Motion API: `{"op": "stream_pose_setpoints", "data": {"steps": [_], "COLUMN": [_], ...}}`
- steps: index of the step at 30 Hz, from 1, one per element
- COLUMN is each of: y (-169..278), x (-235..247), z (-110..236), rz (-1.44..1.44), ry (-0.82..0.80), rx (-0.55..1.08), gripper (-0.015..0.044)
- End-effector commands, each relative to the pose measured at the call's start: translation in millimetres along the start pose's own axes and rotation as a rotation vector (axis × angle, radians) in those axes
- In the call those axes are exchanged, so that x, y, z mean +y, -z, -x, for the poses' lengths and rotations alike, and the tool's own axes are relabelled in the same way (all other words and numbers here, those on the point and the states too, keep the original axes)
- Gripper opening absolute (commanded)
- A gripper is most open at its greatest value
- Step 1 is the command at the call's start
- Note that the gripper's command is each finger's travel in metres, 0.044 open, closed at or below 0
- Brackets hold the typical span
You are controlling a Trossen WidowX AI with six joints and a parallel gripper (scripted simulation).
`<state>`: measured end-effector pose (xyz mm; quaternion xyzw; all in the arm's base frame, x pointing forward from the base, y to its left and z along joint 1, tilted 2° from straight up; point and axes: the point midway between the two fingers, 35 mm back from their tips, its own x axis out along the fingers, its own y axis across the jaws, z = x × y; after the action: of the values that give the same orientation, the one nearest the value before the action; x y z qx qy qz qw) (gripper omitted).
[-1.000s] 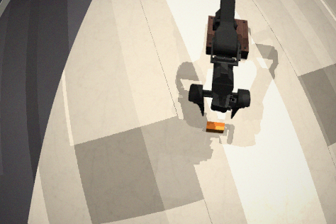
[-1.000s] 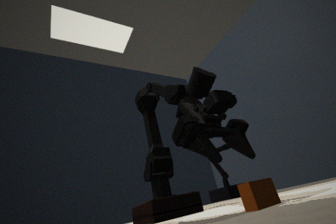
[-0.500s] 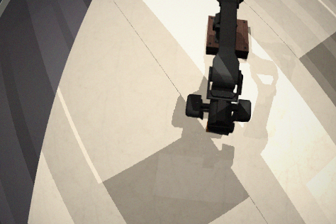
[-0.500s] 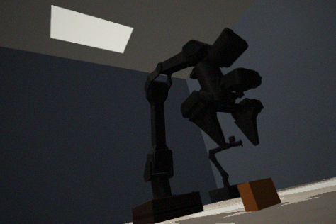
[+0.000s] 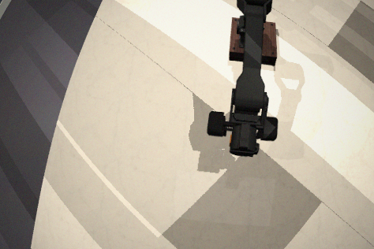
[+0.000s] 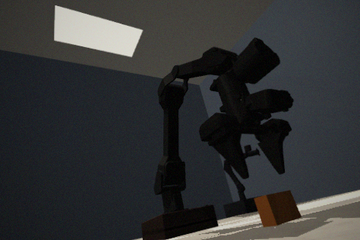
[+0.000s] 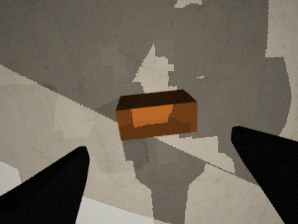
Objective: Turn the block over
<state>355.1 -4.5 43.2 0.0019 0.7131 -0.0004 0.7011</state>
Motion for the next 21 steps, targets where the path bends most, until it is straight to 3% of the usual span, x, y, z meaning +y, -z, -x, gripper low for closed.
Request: {"op": "stream_pose_setpoints", "data": {"steps": [1,21], "y": [0,-1], "x": [-1,-1], "z": [-13,-41], "rz": [-0.005,-0.005], "ry": [0.004,0.004], "rx": [-0.004,-0.004], "gripper": [0.044,0.044]}}
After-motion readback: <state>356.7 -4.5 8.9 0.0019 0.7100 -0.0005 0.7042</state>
